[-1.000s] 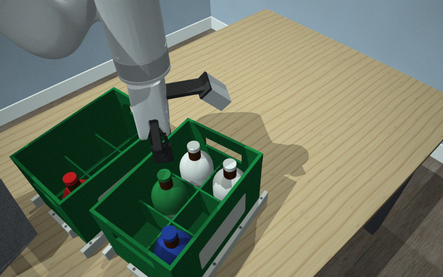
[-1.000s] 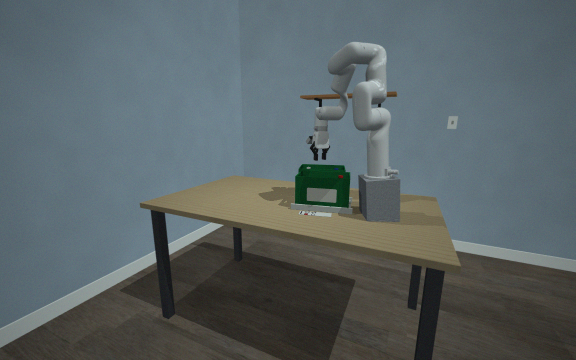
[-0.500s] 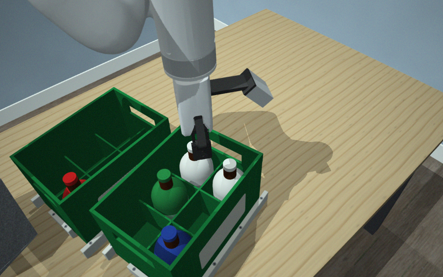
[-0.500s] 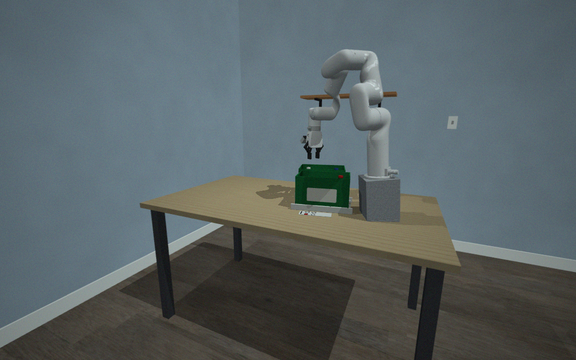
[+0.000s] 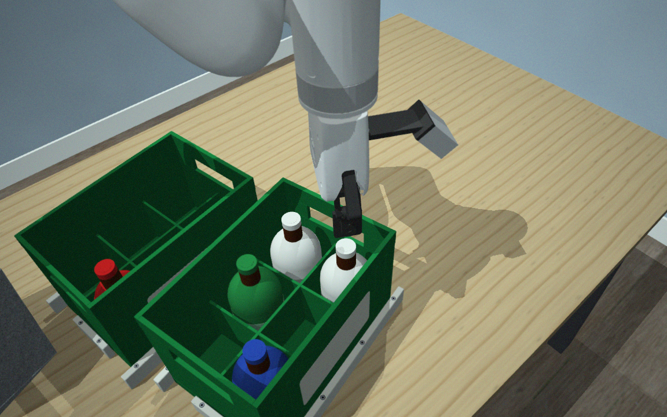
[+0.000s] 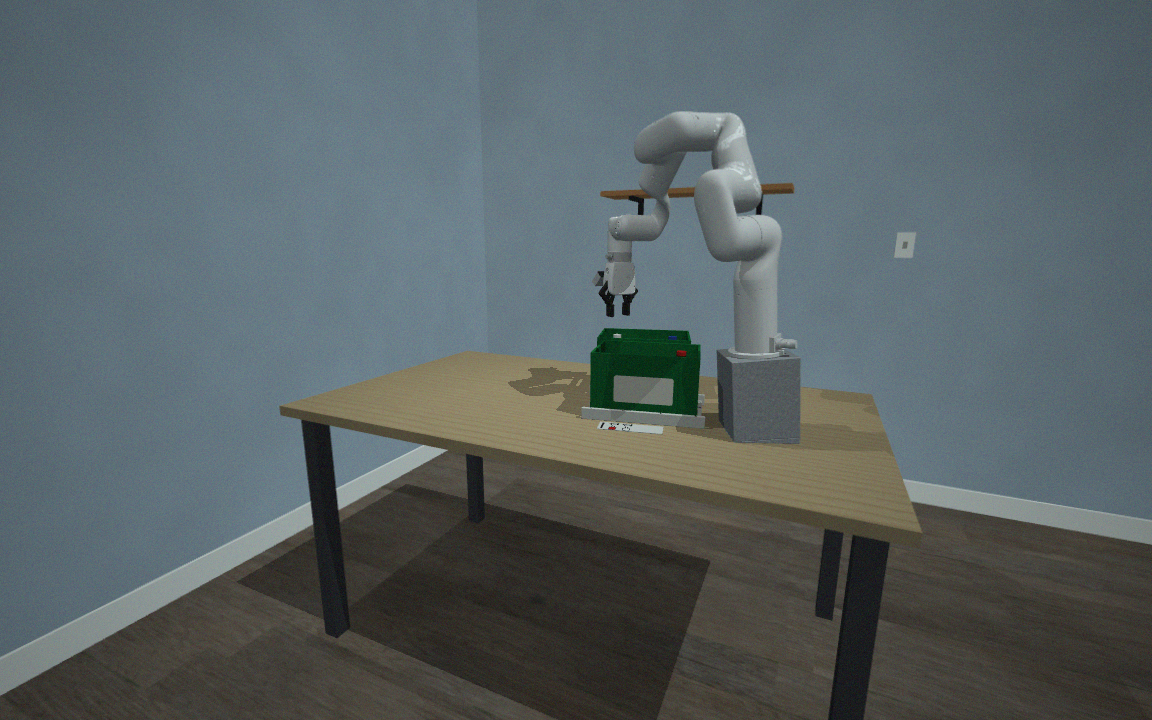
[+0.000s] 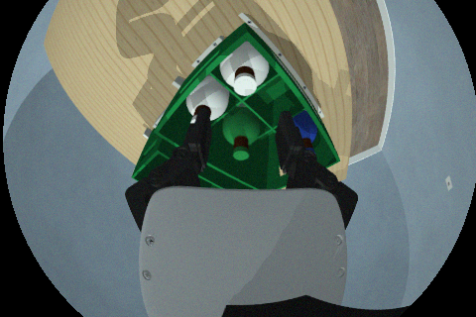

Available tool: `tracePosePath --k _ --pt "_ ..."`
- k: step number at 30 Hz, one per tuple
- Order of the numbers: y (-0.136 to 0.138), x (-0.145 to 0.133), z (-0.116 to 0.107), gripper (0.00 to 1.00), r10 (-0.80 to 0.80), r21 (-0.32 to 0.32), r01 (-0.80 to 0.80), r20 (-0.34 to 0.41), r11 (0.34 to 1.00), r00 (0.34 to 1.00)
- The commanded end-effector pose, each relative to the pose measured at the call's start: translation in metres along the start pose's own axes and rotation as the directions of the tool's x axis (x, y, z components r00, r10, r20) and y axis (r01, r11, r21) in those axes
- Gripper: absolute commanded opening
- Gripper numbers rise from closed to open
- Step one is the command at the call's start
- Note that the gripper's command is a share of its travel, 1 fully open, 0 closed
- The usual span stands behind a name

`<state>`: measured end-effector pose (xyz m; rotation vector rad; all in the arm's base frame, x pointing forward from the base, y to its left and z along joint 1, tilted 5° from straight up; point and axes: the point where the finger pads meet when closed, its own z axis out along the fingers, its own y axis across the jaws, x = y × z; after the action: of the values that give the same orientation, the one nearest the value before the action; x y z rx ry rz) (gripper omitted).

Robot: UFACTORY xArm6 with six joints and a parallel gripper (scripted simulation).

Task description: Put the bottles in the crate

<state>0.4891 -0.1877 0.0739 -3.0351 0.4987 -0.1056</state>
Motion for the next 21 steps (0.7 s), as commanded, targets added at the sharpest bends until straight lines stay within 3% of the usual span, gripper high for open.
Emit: tracePosePath --k 1,21 --pt "0.0 0.002 -0.002 0.65 0.0 0.0 0.0 -0.004 1.0 1.0" --pt "0.0 0.002 0.019 0.65 0.0 0.0 0.0 -0.004 1.0 1.0"
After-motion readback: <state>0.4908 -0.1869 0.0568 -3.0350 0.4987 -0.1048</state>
